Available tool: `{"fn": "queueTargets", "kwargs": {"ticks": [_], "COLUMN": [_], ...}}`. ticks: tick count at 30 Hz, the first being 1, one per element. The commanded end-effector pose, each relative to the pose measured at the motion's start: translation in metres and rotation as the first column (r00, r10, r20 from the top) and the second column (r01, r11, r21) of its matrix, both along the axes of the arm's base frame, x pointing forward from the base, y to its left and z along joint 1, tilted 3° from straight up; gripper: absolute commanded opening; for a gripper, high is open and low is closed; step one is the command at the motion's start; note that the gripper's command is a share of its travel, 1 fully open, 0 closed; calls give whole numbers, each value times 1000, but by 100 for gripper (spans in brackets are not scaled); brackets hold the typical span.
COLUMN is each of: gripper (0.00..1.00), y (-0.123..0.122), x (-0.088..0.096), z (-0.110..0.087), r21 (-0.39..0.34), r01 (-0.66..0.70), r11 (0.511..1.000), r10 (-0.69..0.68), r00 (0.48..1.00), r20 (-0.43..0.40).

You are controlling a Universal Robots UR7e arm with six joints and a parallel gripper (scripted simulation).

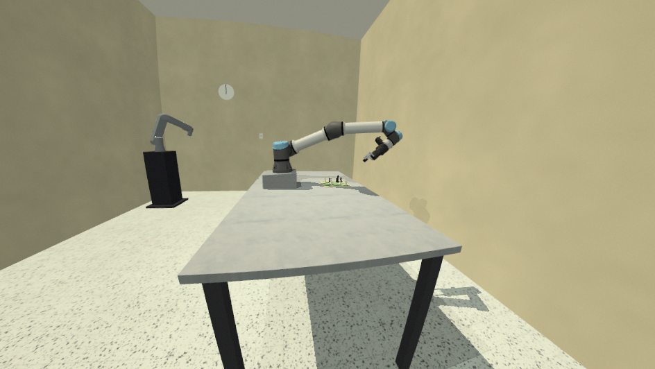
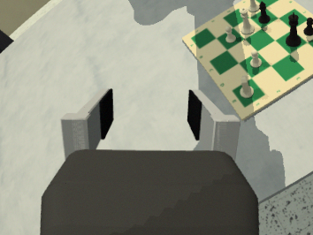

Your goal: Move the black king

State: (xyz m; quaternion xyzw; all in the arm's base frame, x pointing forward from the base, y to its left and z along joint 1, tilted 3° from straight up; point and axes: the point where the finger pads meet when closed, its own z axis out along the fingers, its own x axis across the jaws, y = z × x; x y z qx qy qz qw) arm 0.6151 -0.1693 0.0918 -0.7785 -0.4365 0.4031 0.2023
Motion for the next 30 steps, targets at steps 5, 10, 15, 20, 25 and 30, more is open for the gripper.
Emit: {"fn": "queueTargets", "kwargs": {"ticks": [5, 10, 15, 20, 25, 30], "gripper": [100, 100, 100, 100, 100, 100], "y": [73, 110, 139, 170, 181, 183], "x": [10, 9, 5, -2, -5, -6], "z": [-72, -108, -136, -166, -178, -179], "r21": [208, 305, 380, 457, 486, 489], "r01": [-129, -178, -211, -240, -249, -249], "r11": [970, 935, 901, 857, 838, 836], "r10": [141, 207, 258, 310, 329, 331], "r00": [989, 976, 963, 947, 940, 939], "r20": [-46, -65, -76, -85, -87, -87]}}
